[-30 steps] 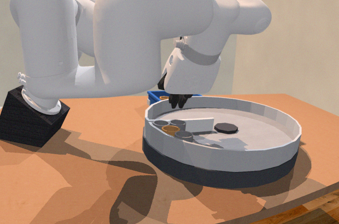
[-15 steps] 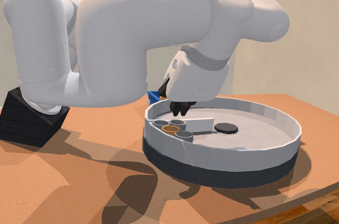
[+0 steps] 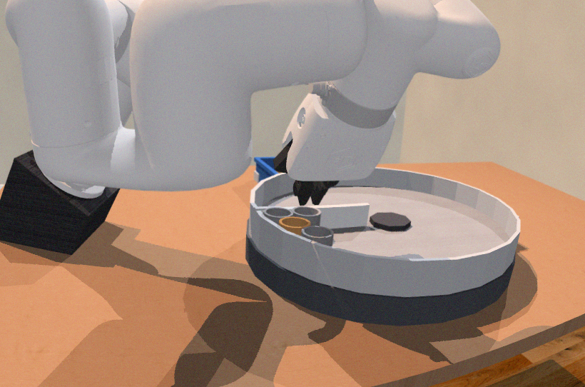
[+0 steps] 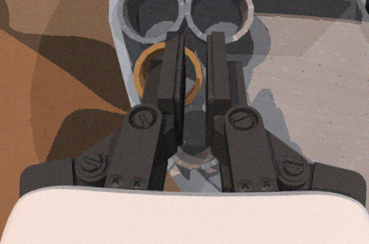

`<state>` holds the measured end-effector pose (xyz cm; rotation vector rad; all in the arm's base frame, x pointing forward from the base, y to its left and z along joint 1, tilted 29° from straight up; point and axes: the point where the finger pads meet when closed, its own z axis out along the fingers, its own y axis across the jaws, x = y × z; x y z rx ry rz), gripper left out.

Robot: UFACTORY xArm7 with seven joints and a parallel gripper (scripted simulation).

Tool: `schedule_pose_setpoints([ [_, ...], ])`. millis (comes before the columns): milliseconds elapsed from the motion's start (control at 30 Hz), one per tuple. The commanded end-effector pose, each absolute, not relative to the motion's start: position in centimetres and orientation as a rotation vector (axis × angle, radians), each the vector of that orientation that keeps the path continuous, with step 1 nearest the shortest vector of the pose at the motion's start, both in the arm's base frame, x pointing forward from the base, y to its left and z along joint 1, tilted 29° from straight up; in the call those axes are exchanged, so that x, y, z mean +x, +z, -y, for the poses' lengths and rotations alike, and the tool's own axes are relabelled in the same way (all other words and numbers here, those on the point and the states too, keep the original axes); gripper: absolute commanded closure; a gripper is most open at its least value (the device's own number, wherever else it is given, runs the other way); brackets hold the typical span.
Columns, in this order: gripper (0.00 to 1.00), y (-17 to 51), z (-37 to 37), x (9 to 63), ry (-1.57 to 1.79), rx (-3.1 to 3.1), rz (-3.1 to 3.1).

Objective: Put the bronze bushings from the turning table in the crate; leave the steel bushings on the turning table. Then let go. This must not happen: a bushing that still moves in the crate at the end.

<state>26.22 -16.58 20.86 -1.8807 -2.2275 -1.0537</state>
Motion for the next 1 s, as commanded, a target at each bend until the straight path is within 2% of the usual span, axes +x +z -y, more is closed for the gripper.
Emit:
schedule_pose_setpoints([
  [0, 0.90, 20.2, 16.8, 26.6, -1.054, -1.882, 2.229],
  [967, 0.90, 18.4, 17.1, 27.6, -1.054, -1.882, 2.229],
])
